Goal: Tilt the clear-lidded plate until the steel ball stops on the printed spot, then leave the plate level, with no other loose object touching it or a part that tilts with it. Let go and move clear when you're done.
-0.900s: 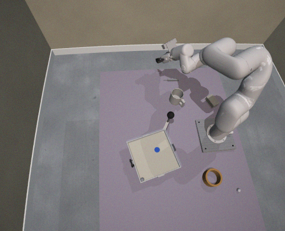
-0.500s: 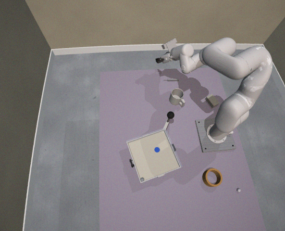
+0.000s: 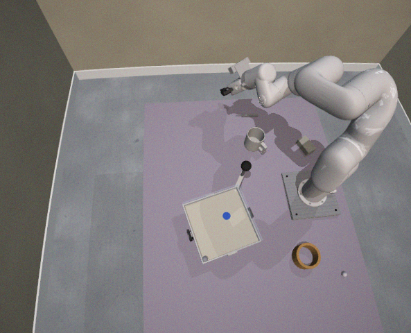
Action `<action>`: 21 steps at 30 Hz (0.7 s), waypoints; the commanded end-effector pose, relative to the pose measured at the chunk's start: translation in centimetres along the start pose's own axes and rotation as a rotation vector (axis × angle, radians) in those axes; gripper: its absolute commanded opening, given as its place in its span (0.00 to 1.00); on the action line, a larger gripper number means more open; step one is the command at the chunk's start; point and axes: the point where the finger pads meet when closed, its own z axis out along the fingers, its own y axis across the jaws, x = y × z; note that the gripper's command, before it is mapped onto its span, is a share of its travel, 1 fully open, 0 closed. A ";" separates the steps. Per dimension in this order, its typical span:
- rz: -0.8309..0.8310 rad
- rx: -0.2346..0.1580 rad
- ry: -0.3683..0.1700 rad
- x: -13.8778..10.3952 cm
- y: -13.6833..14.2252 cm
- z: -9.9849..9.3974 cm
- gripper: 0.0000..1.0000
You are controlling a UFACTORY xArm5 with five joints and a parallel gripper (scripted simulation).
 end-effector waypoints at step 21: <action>-0.226 0.203 -0.404 -11.4 -19.8 -15.5 1.00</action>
